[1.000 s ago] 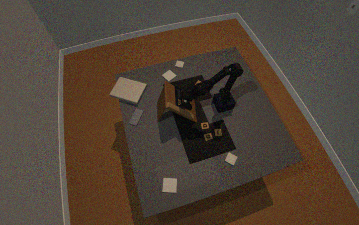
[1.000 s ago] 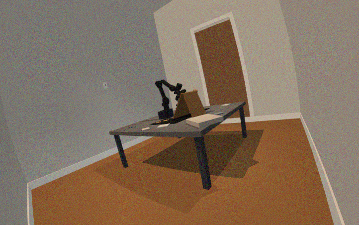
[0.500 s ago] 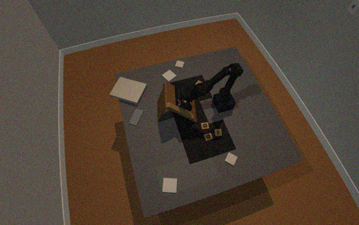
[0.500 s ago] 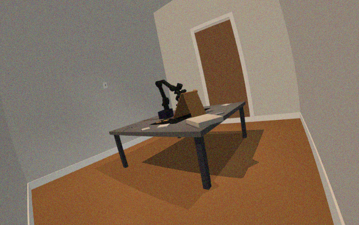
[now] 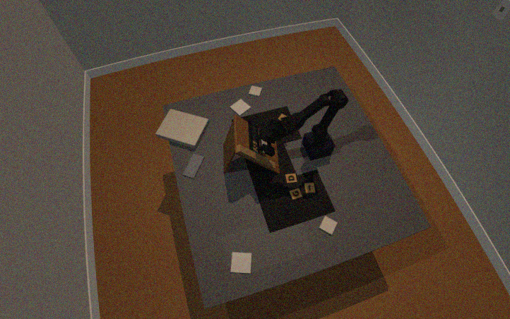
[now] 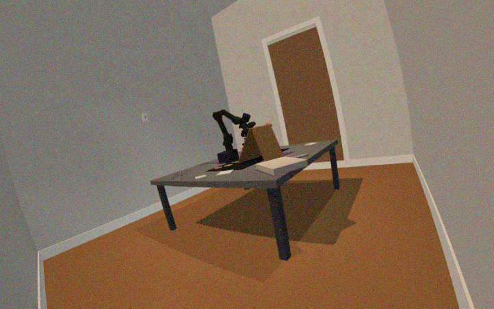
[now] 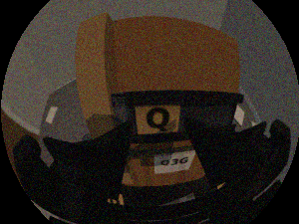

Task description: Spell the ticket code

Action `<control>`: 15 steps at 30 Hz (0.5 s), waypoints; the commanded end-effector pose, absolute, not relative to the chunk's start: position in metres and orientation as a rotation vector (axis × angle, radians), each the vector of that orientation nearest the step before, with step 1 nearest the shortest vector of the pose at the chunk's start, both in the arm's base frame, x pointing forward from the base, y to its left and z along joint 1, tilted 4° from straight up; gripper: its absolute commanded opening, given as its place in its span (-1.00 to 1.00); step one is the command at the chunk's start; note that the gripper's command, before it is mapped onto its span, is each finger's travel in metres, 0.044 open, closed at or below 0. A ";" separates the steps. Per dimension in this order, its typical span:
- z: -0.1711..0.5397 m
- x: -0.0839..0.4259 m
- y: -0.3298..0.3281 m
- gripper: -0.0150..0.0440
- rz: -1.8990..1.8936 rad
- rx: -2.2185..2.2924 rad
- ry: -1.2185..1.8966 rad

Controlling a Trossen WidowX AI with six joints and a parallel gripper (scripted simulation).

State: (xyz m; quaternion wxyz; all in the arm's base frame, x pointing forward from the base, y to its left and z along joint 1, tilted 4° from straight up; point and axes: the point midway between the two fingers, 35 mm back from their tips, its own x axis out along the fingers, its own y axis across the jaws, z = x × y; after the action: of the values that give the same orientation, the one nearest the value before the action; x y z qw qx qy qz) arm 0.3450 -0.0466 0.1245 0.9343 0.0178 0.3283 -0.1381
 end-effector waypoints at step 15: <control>0.131 0.337 -0.042 0.51 -0.289 0.041 0.673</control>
State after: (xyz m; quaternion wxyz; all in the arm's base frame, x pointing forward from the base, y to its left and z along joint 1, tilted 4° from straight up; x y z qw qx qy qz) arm 0.3386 -0.0426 0.1294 0.9337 0.0179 0.3298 -0.1381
